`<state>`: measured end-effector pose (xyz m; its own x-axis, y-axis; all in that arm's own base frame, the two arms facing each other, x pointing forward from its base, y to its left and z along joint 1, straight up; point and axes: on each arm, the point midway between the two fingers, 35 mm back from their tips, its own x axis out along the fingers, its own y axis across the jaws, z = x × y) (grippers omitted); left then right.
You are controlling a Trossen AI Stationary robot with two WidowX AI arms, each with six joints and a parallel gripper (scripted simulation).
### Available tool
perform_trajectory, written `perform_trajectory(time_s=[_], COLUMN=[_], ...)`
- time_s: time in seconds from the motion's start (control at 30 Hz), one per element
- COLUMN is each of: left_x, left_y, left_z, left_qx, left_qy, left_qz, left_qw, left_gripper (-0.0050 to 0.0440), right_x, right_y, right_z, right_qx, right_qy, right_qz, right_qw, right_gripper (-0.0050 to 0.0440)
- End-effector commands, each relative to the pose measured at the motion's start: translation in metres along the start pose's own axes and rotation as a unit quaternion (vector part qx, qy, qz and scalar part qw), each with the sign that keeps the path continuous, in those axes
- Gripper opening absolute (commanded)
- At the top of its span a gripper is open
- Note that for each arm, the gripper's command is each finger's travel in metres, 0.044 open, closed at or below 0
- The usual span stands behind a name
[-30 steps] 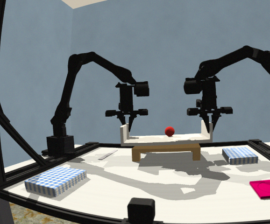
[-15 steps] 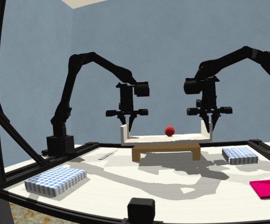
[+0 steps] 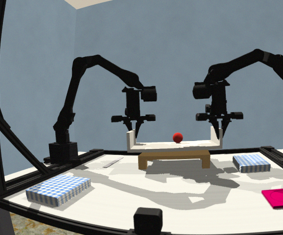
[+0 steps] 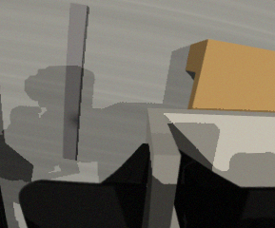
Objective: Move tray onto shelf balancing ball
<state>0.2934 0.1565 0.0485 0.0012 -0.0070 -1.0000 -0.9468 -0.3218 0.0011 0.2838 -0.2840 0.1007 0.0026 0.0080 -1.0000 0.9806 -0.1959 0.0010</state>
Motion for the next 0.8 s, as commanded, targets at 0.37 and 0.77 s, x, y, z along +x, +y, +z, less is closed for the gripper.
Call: perform_trajectory(time_s=[0.37, 0.77], left_x=[-0.0007, -0.0019], left_y=[-0.0006, -0.0008], left_z=[0.0073, 0.0109], left_qx=[0.0, 0.0], left_qy=[0.008, -0.007], left_qz=[0.001, -0.002], left_qw=[1.0, 1.0], left_gripper=[0.002, 0.002], right_x=[-0.0028, -0.0018], right_y=[-0.0007, -0.0009], right_z=[0.0074, 0.0109], right_qx=[0.0, 0.0], right_qy=[0.007, -0.008], right_qz=[0.001, -0.002], right_qw=[1.0, 1.0], right_gripper=[0.002, 0.002])
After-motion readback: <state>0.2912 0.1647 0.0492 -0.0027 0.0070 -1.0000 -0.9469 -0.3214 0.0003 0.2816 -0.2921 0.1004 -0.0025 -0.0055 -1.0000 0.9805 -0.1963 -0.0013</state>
